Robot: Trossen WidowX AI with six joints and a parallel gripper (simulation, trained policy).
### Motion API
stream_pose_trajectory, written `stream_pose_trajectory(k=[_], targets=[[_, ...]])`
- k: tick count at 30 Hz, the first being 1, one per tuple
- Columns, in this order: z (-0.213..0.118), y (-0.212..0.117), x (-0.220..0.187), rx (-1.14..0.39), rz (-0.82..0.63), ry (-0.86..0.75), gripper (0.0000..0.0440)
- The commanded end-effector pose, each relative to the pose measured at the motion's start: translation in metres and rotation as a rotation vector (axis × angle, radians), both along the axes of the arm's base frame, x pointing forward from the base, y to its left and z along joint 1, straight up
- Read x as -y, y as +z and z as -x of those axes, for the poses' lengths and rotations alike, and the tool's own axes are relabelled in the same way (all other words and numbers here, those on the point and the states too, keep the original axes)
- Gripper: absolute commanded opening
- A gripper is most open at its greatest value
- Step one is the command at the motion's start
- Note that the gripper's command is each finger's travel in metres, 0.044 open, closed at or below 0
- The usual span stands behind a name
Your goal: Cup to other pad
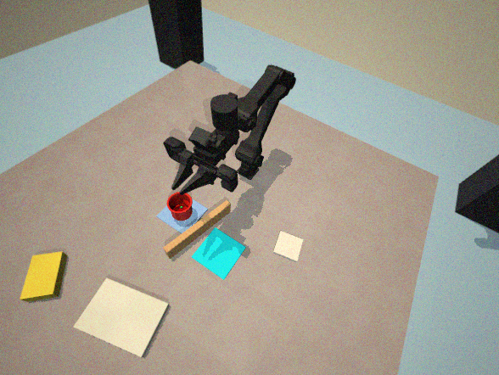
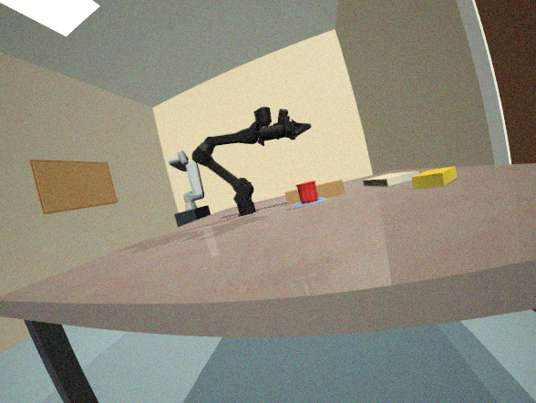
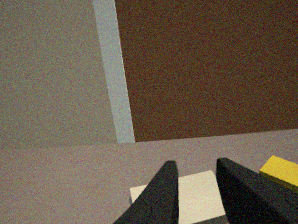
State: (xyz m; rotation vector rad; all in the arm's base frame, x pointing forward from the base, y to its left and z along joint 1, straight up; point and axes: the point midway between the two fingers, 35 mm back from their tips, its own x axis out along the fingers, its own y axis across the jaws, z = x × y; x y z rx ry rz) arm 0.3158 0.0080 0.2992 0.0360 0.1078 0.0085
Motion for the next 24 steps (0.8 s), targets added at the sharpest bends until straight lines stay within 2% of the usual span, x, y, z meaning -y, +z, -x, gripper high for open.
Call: stream_pose_trajectory(k=[1, 24], targets=[[-0.001, -0.002, -0.003, -0.04, -0.02, 0.002, 0.0068], [-0.006, -0.029, -0.03, -0.398, -0.142, 0.024, 0.0076]])
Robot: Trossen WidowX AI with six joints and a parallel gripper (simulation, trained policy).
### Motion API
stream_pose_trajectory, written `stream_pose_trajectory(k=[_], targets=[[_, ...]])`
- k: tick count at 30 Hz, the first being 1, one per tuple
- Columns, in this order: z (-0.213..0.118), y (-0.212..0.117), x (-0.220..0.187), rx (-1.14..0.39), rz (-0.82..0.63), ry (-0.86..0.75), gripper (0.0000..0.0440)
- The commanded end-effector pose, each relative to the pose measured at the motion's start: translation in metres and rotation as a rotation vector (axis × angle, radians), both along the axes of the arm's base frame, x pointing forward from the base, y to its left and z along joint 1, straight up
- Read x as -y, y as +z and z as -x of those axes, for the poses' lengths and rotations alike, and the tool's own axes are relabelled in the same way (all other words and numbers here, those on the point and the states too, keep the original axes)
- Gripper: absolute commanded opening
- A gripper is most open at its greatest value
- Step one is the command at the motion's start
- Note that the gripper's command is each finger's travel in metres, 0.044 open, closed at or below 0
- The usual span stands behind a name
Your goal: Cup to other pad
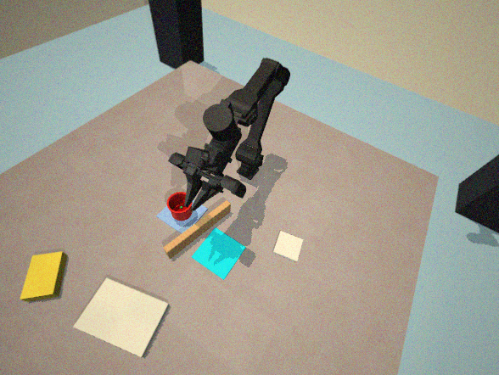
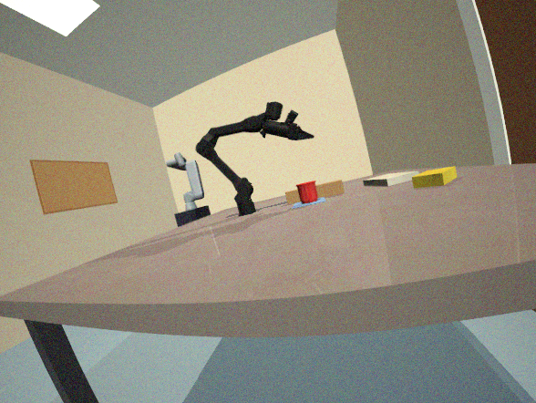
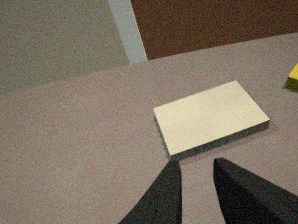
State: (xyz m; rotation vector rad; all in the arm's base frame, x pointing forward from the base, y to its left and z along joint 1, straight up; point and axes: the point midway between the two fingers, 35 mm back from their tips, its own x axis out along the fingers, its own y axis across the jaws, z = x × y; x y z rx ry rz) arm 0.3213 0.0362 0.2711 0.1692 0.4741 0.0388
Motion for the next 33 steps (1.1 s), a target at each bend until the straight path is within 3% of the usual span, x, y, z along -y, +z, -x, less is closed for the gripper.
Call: stream_pose_trajectory(k=[1, 33], targets=[[-0.001, -0.002, -0.003, -0.049, -0.01, -0.005, 0.0077], [0.014, -0.049, -0.005, -0.58, 0.066, -0.015, 0.0113]])
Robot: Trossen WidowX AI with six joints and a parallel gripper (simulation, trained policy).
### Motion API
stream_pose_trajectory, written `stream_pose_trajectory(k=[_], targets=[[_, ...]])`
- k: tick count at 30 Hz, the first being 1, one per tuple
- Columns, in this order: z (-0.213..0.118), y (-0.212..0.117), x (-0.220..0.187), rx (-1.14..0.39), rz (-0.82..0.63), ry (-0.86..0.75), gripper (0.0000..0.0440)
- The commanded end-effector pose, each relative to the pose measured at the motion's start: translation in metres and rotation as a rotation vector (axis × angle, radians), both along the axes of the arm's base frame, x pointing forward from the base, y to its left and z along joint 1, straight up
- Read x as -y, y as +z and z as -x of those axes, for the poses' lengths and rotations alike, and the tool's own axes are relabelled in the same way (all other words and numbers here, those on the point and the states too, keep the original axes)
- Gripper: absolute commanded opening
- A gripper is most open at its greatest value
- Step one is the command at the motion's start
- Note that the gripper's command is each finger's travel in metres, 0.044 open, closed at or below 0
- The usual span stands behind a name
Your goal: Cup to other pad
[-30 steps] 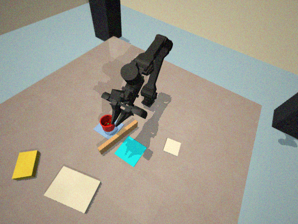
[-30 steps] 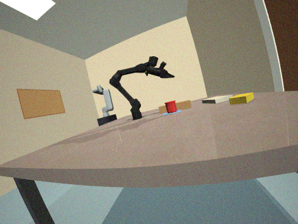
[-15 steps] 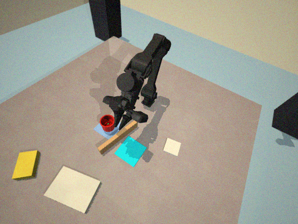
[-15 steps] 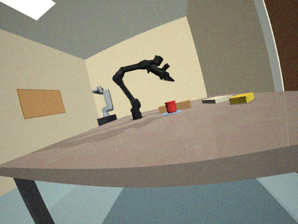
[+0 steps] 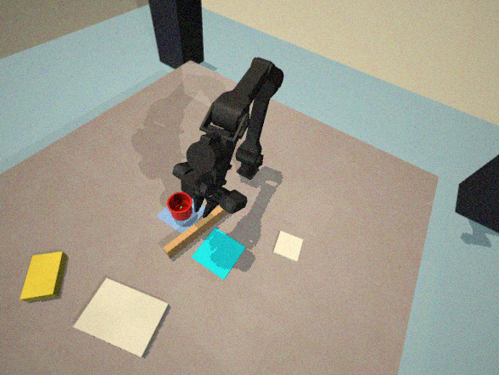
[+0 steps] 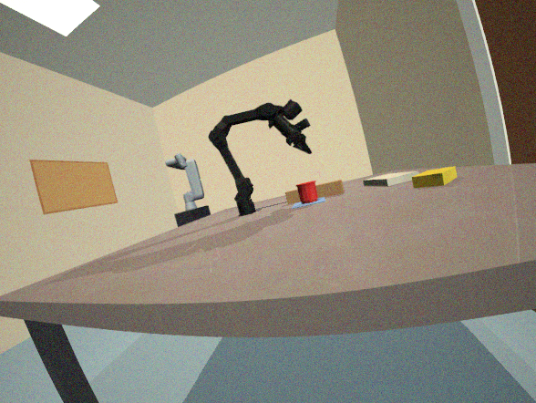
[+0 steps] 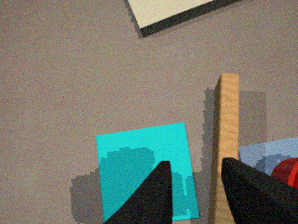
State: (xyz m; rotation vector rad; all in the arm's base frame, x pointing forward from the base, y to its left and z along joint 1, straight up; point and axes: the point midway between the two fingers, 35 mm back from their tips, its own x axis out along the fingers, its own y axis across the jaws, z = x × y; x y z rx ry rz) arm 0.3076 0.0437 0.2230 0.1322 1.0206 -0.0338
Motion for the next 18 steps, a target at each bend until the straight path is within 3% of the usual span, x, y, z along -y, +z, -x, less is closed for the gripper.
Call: stream_pose_trajectory(k=[1, 18], targets=[[0.001, -0.003, 0.003, -0.047, 0.02, 0.003, 0.0114], [0.012, -0.027, 0.022, -0.303, 0.106, 0.05, 0.0102]])
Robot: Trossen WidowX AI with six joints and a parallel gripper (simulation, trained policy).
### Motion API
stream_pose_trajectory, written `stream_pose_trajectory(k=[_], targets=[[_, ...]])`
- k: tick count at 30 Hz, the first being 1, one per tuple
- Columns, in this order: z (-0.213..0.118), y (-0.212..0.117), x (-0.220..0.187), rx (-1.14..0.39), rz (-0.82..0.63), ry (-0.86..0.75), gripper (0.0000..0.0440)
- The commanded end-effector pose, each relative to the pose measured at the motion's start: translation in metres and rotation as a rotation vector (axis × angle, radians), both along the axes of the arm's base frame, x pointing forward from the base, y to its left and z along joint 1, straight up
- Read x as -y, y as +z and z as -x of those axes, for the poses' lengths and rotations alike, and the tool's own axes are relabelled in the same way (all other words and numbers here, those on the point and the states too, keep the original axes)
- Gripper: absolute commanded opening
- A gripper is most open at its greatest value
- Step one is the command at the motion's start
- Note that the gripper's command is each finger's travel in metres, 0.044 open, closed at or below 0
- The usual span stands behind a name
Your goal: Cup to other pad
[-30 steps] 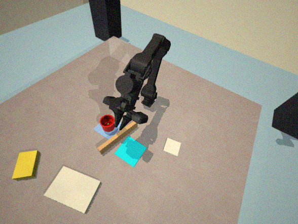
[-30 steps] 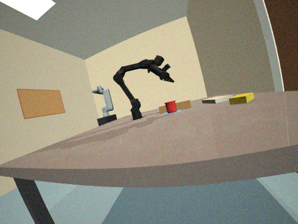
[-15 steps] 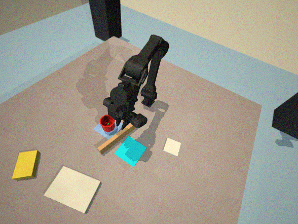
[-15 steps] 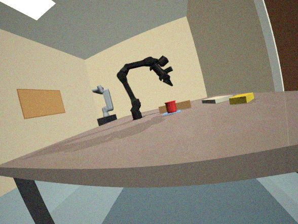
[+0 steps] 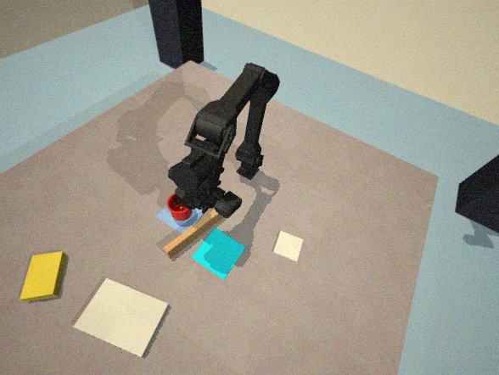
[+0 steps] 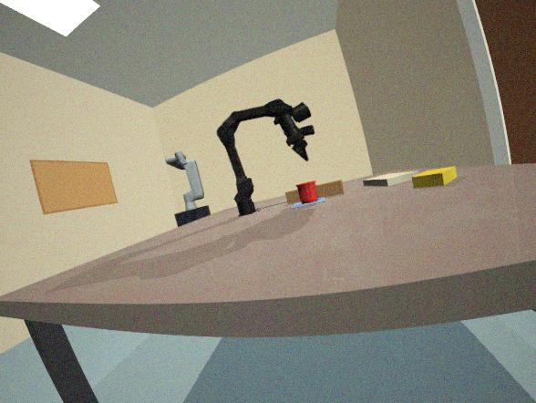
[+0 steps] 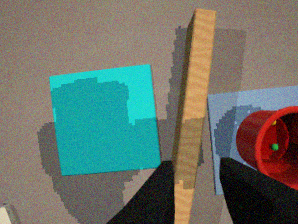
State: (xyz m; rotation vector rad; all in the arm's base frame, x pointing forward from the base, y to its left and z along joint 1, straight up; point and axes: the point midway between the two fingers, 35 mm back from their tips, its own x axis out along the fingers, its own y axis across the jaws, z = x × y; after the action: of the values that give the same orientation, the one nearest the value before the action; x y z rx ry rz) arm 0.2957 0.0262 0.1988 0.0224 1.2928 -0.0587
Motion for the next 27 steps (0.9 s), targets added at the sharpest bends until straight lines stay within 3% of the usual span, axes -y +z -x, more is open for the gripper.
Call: stream_pose_trajectory(k=[1, 27], targets=[[0.0, -0.004, 0.006, -0.043, 0.02, 0.01, 0.0102], [0.013, -0.063, 0.052, -0.296, 0.089, 0.1, 0.0146]])
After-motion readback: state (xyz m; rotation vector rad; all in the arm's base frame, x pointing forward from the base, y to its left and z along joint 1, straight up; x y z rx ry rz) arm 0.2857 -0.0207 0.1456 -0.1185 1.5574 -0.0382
